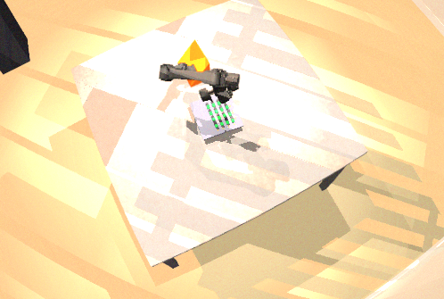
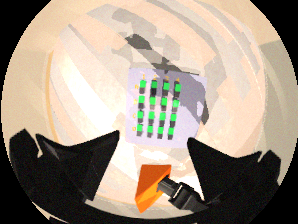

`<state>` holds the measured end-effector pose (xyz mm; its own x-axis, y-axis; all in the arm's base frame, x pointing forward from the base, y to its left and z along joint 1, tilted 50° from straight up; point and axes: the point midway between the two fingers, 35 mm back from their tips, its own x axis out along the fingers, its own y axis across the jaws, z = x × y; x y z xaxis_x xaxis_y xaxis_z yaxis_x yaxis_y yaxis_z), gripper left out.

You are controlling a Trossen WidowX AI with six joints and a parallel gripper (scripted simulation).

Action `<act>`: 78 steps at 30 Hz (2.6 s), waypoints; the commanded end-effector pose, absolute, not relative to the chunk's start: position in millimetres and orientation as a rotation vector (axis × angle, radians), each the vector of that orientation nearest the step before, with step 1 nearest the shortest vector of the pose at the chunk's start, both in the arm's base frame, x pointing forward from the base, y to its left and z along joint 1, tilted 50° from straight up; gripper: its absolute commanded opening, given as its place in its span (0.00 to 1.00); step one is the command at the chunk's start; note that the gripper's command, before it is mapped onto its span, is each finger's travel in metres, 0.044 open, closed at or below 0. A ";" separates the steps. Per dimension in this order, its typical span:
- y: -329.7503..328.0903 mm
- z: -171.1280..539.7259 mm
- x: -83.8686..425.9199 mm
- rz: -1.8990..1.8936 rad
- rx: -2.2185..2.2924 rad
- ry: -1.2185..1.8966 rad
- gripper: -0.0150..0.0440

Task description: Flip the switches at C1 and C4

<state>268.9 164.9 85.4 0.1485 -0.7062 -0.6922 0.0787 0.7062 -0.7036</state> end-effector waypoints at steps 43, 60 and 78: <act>95.9 -29.0 278.0 -0.682 -0.633 1.373 0.25; 95.9 -29.0 278.0 -0.682 -0.633 1.373 0.25; 94.3 -30.4 278.2 -0.682 -0.633 1.373 0.25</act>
<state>278.0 95.0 -29.0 0.0687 -0.7514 -0.6562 0.0730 0.6598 -0.7479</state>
